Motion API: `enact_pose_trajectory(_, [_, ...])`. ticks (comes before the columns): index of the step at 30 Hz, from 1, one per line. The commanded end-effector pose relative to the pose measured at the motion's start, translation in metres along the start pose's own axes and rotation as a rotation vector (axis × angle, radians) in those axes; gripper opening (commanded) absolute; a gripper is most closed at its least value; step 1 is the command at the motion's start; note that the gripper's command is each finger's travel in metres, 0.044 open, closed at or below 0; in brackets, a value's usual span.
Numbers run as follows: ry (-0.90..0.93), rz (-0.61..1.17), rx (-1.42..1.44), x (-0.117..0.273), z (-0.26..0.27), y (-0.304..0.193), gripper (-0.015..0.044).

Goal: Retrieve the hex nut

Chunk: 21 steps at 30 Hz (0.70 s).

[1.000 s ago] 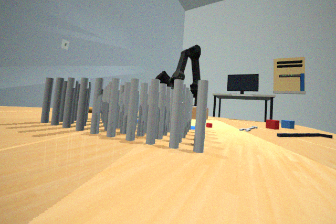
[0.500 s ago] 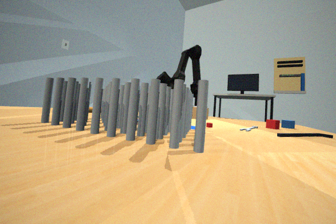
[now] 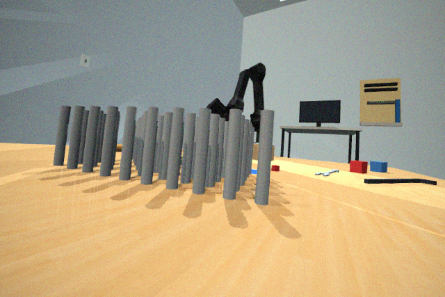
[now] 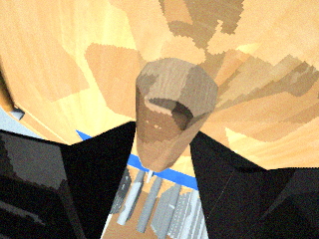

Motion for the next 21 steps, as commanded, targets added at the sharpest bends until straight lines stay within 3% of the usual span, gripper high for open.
enact_pose_trajectory(1, [0.001,-0.002,0.004,0.0029,-0.0001,0.003,0.0])
enact_pose_trajectory(21, [0.001,-0.003,0.004,0.0087,0.0019,-0.0002,0.0])
Point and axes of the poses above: the point midway between the two fingers, 35 mm back from their tips, its own x axis back along the fingers, its own z axis across the jaws, y = z × x, the point moved 8 cm from there along x, back along the fingers, and after that the axes turned 3 degrees about -x, right-handed, at the moved point
